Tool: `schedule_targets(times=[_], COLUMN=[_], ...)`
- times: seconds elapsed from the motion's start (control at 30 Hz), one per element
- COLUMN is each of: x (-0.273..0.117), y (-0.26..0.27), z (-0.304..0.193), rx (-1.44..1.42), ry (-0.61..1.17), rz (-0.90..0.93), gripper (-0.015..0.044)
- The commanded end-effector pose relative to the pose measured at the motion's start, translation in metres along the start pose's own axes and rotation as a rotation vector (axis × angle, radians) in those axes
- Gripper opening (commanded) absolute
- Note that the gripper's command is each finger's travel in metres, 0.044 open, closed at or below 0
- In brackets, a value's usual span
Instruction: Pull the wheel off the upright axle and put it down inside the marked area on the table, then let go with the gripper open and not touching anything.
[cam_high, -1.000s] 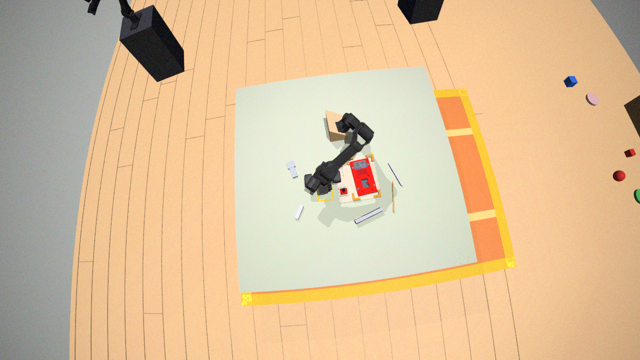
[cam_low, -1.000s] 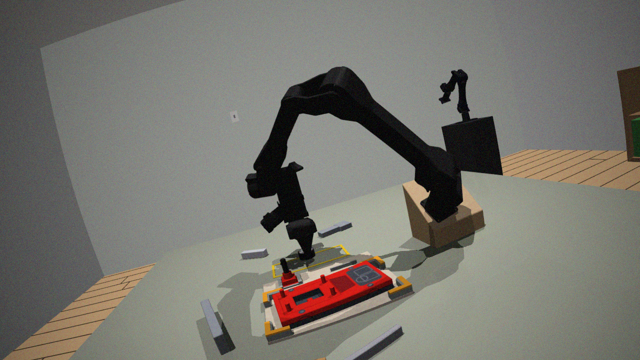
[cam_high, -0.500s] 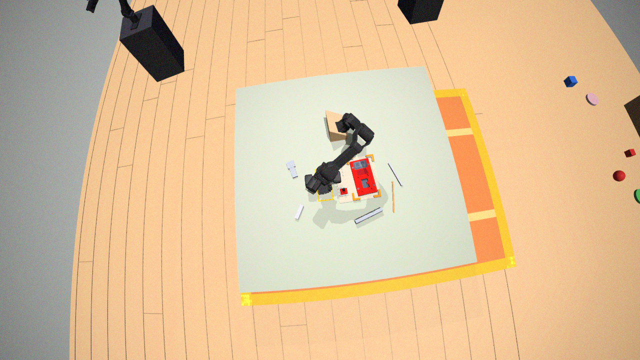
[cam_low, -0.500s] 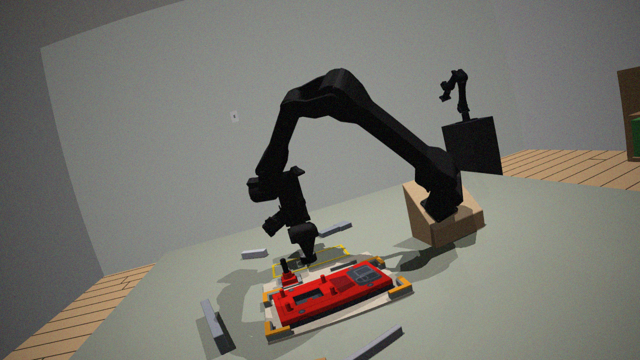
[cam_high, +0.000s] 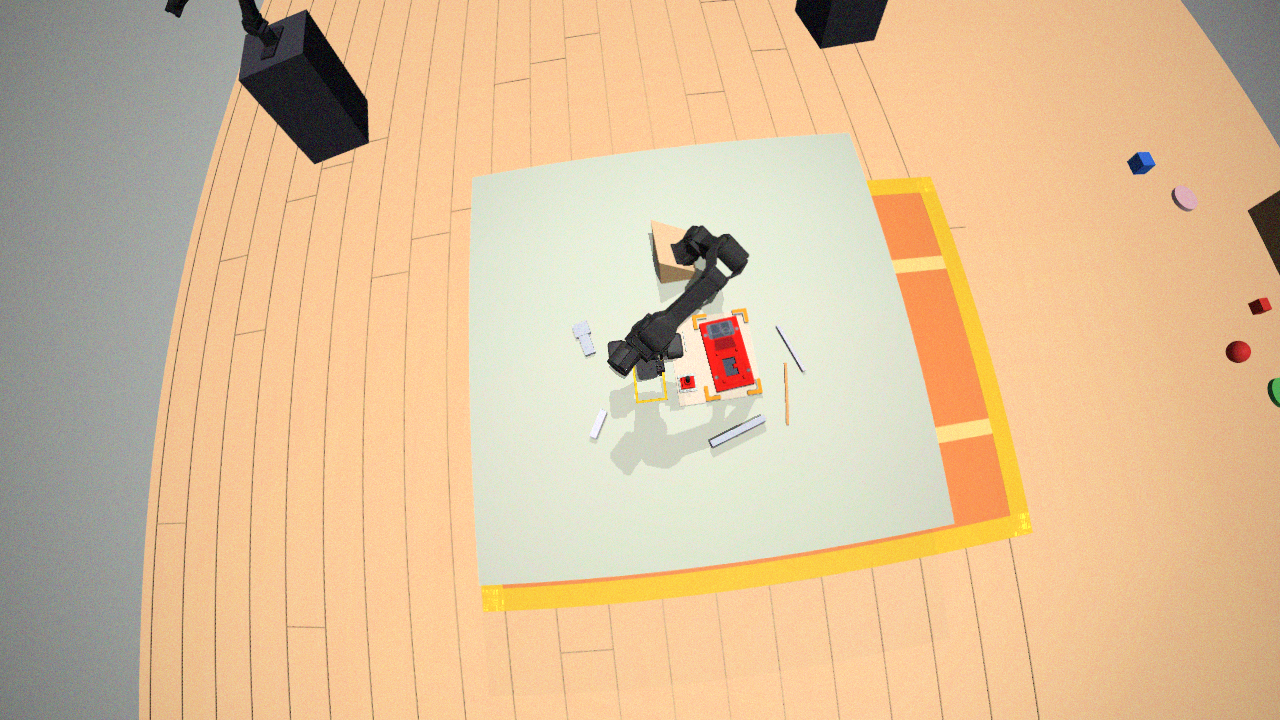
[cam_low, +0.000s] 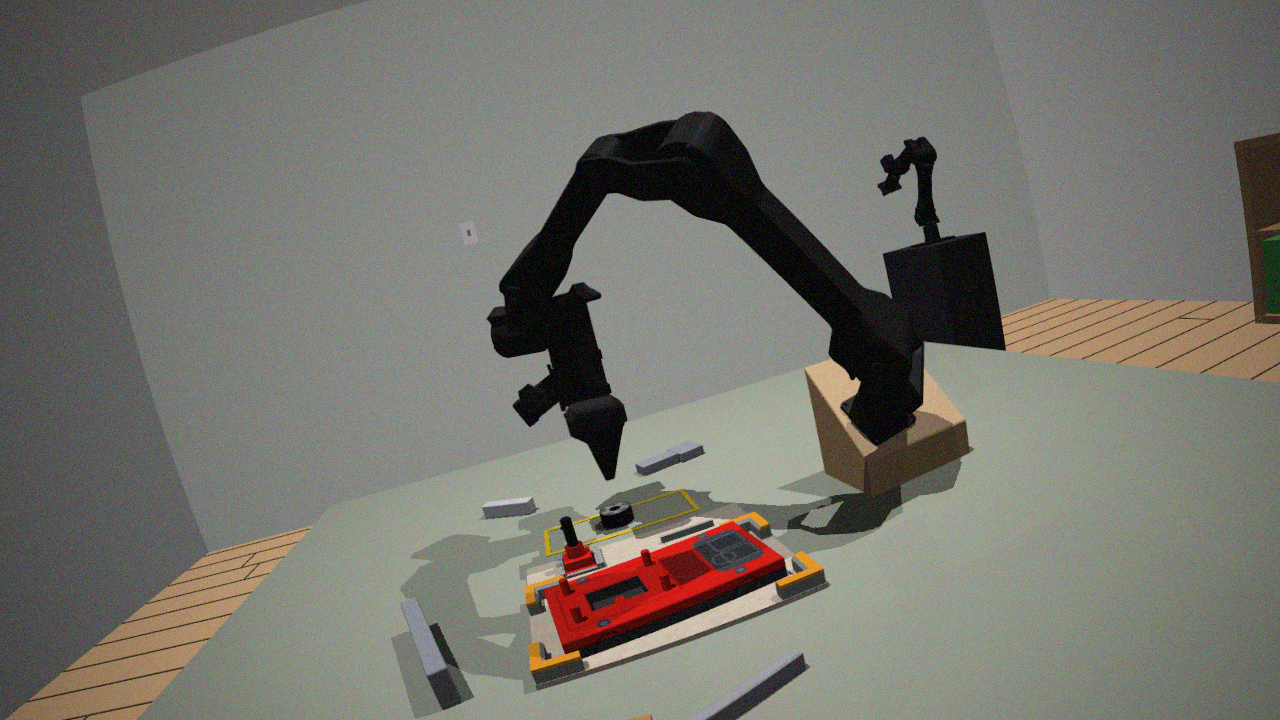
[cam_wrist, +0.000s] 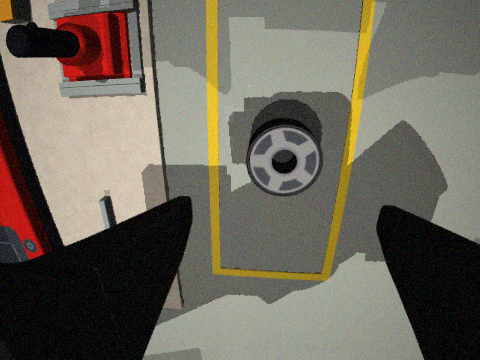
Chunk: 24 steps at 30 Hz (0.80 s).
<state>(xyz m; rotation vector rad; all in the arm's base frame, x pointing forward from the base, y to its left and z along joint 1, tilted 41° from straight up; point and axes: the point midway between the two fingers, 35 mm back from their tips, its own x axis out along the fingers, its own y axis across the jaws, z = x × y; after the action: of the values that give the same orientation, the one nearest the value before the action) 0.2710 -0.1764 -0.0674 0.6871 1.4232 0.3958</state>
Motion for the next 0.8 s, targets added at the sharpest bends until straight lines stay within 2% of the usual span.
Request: schedule_targets(times=[0.0, 0.17, 0.77], x=[-0.025, -0.048, -0.048], y=[0.013, 0.032, 0.032], z=[-0.036, -0.078, -0.078], rx=[0.011, 0.011, 0.011], ry=[0.009, 0.016, 0.016], rz=[0.0, 0.004, 0.004], gripper=[0.0431, 0.044, 0.044])
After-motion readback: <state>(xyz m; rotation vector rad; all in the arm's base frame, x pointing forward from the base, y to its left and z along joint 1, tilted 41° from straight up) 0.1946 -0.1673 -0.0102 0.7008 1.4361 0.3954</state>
